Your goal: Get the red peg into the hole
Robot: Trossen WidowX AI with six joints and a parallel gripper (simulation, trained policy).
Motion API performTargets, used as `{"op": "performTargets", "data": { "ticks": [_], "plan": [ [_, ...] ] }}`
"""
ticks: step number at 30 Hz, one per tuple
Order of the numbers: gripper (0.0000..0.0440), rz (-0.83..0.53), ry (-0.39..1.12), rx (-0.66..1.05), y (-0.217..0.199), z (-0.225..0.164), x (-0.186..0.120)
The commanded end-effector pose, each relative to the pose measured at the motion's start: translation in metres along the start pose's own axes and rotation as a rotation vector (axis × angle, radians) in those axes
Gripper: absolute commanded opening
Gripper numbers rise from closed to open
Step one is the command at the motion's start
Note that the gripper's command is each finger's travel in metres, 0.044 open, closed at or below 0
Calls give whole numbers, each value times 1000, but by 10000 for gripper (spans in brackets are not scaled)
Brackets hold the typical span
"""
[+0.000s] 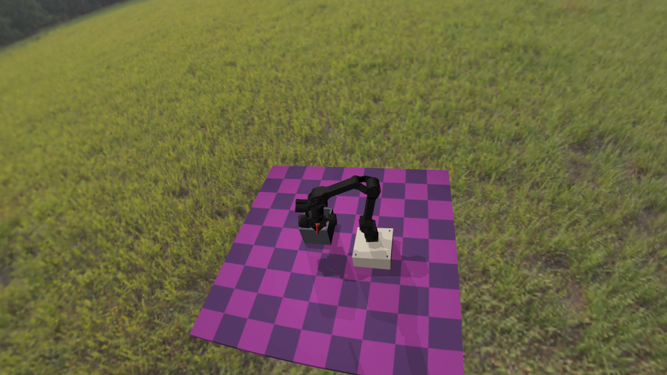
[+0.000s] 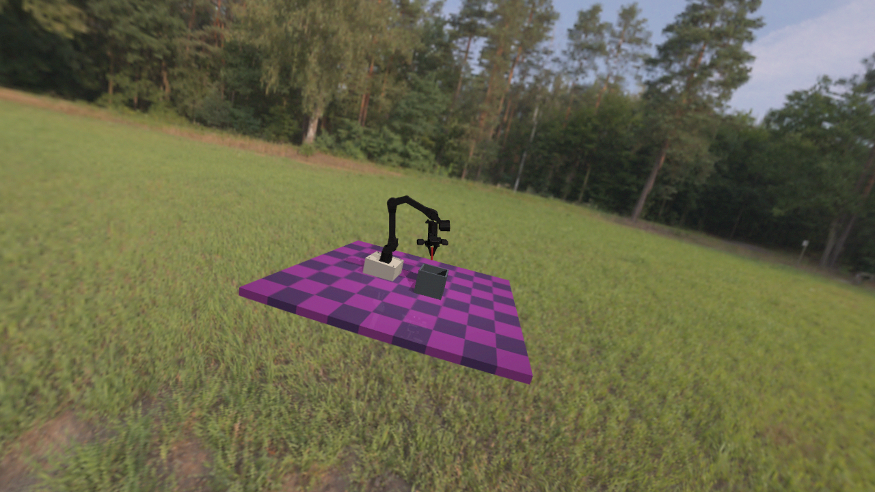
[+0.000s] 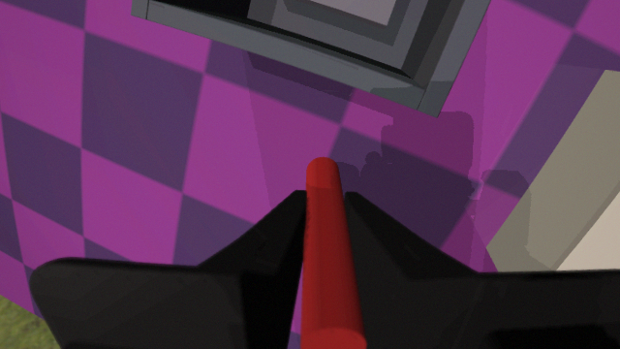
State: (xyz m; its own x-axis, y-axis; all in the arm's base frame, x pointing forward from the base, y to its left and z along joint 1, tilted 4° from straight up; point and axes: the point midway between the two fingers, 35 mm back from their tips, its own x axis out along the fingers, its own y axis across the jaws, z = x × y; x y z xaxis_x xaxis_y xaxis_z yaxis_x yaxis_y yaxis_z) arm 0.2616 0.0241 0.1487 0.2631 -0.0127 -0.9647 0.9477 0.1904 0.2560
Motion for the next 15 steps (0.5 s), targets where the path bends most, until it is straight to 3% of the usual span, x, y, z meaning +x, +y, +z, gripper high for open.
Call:
{"op": "performTargets", "data": {
  "ticks": [1,15],
  "plan": [
    [0,-13,-15,3,0,9,0],
    [0,-59,-40,26,-1,45,6]
  ]
}}
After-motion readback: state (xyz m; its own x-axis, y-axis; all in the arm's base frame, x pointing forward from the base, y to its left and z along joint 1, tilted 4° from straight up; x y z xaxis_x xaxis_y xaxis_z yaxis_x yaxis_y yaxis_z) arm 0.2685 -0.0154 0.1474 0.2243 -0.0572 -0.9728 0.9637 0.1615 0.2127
